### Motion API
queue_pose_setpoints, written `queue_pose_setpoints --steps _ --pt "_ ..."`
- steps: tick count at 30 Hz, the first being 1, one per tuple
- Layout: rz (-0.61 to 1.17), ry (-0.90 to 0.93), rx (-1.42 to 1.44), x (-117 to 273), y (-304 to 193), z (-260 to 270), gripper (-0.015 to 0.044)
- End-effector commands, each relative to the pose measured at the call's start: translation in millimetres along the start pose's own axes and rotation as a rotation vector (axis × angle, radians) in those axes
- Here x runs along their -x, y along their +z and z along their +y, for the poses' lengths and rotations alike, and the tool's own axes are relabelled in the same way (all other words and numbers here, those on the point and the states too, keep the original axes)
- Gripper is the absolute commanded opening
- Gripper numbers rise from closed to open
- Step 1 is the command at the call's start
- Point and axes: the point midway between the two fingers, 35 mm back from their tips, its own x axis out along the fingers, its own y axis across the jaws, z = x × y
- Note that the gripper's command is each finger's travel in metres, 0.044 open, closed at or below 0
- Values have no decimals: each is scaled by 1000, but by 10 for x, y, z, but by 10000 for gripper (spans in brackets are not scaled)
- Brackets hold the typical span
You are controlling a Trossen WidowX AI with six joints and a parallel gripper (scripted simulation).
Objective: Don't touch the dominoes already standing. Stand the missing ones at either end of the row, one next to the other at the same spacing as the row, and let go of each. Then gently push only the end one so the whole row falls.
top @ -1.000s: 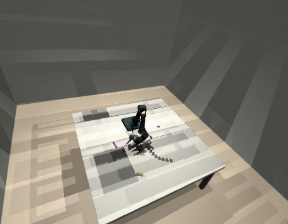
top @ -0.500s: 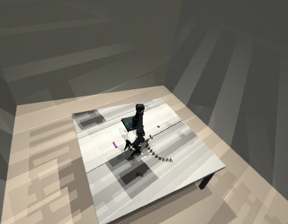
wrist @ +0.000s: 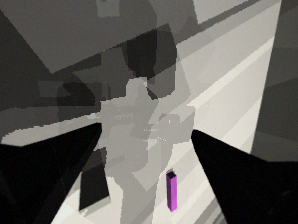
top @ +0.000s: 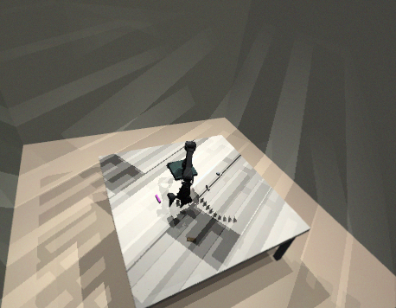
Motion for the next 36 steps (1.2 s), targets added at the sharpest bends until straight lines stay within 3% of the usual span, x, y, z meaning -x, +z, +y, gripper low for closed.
queue_pose_setpoints --steps 1,5,19,27,36 --pt "108 396 163 616 -405 1 440" --pt "132 473 176 758 -500 24 440" --pt "132 473 176 744 -496 26 440" --pt "131 473 176 227 -579 290 440" --pt "132 473 176 145 -609 326 440"
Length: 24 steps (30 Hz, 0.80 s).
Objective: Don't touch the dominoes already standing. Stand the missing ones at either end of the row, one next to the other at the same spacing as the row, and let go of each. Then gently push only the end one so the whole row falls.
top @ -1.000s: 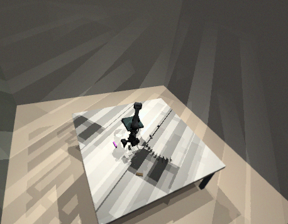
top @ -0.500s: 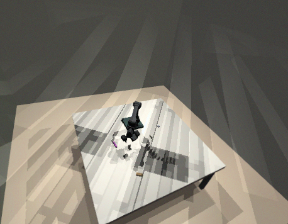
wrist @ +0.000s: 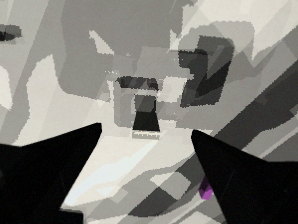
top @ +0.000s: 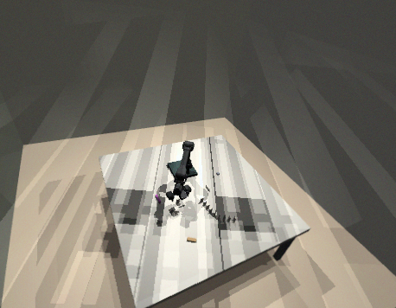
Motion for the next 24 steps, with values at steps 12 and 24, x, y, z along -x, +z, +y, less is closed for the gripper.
queue_pose_setpoints --steps 12,24 --pt "0 8 4 -178 -10 16 388" --pt "0 8 4 -178 -10 16 107"
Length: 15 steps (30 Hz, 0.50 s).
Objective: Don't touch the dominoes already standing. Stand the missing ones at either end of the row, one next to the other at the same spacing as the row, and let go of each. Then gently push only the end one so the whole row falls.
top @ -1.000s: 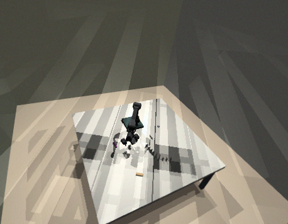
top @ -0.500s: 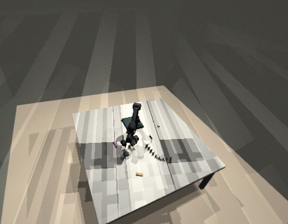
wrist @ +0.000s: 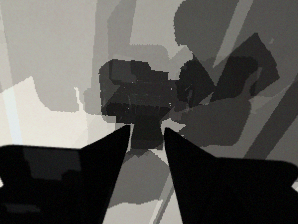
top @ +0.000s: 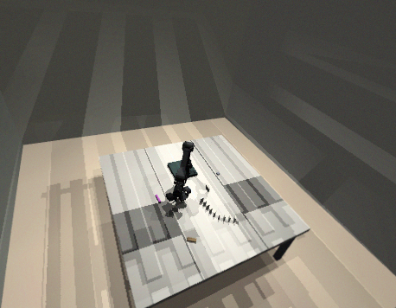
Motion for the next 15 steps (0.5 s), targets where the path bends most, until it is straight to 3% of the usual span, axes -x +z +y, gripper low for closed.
queue_pose_setpoints --steps 1,10,15 --pt "-2 5 4 -13 4 6 107" --pt "7 -16 30 25 -36 -48 107" --pt "6 -16 25 644 27 -101 107"
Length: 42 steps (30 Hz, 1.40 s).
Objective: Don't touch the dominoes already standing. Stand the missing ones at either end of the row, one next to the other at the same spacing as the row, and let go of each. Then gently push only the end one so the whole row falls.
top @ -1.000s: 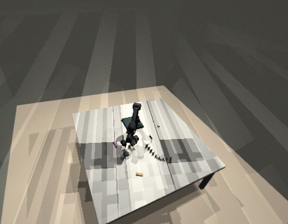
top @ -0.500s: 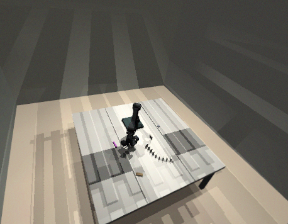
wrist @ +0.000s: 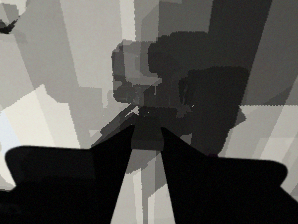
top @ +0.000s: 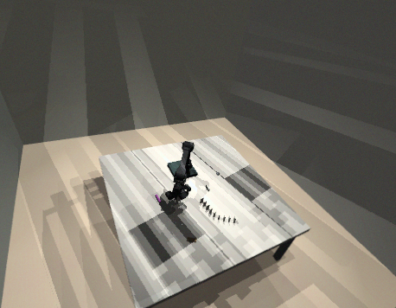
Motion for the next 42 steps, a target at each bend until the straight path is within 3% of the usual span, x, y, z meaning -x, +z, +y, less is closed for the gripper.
queue_pose_setpoints --steps 1,7,13,24,31,42 --pt "-15 -23 1 530 24 -47 107" --pt "-20 -9 -20 1106 -18 47 107" --pt "-21 -7 -19 1108 36 143 107" --pt "-28 13 0 1118 408 1685 107" --pt "-28 14 0 1089 415 1708 107" --pt "-29 13 0 608 500 1699 107"
